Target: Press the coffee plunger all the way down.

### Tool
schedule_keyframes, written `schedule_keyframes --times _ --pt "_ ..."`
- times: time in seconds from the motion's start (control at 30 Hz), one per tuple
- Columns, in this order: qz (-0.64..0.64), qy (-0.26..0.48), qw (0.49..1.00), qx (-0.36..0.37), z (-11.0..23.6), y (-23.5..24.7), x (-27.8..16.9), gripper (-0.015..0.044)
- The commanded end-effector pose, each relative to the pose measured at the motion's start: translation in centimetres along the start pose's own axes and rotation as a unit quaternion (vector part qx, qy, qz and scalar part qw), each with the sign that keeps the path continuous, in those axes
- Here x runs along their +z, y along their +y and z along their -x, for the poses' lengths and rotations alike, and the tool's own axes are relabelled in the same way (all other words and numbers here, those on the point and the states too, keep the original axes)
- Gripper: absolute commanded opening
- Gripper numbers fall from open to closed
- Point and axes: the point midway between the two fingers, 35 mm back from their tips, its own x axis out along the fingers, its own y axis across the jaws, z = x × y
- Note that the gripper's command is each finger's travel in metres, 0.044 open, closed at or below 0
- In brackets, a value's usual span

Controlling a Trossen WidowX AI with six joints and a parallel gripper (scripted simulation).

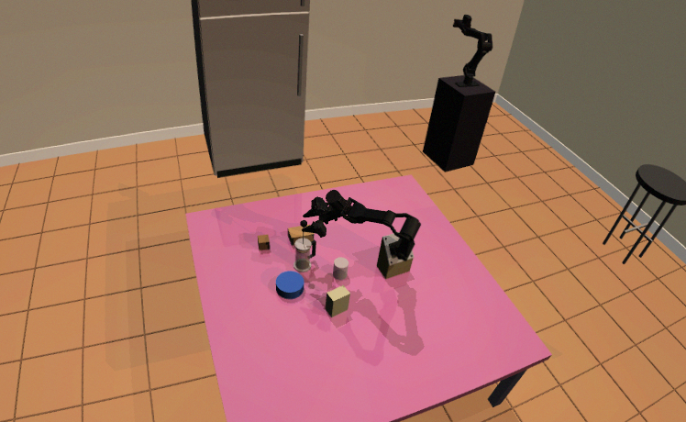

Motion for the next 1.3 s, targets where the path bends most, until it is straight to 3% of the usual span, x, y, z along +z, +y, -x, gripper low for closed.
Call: schedule_keyframes --times 0.0,0.23,0.37,1.27 --pt "-0.002 -0.001 1.0 -0.002 -0.2 -0.1 0.1 0.0335" --pt "-0.002 -0.001 1.0 -0.002 -0.2 -0.1 0.1 0.0151" --pt "-0.002 -0.001 1.0 -0.002 -0.2 -0.1 0.1 0.0125" --pt "-0.002 0.0 1.0 -0.003 -2.1 -0.2 -2.3 0.0124"
